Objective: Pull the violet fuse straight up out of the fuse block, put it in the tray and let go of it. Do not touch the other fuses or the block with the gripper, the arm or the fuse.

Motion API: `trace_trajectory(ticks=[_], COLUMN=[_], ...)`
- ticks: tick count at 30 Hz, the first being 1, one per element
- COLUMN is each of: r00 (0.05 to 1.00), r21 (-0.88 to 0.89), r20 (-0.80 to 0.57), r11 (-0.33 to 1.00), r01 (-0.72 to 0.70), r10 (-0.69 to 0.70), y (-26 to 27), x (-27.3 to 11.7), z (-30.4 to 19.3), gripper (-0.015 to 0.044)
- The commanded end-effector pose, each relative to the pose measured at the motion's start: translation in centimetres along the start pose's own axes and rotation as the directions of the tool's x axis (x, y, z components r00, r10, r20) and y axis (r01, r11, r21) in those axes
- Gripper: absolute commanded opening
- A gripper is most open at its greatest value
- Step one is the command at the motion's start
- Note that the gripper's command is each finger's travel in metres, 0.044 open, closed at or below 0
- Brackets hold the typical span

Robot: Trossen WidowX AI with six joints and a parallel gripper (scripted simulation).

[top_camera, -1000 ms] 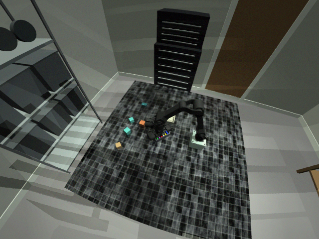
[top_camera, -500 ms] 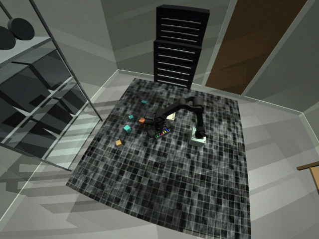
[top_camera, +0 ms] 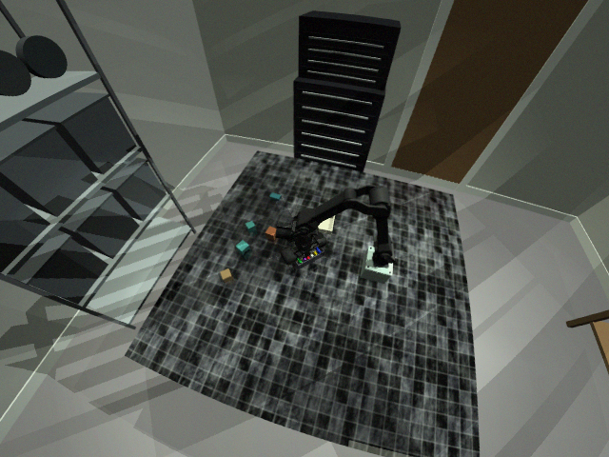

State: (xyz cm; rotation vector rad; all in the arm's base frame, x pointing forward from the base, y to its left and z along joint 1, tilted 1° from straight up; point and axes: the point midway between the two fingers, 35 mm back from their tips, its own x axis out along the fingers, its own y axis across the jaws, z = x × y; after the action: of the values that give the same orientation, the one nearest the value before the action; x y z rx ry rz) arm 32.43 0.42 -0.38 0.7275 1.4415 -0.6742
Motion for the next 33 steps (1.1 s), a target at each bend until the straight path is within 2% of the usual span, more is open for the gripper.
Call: trace_trajectory(ticks=[1, 33], r00=[1.000, 1.000], r21=[-0.001, -0.002], r20=[0.004, 0.005], r11=[1.000, 1.000], r01=[-0.005, -0.003], r10=[0.005, 0.003], y=[0.1, 0.1], x=[-0.5, -2.1], z=[0.1, 0.1], gripper=[0.0000, 0.0000])
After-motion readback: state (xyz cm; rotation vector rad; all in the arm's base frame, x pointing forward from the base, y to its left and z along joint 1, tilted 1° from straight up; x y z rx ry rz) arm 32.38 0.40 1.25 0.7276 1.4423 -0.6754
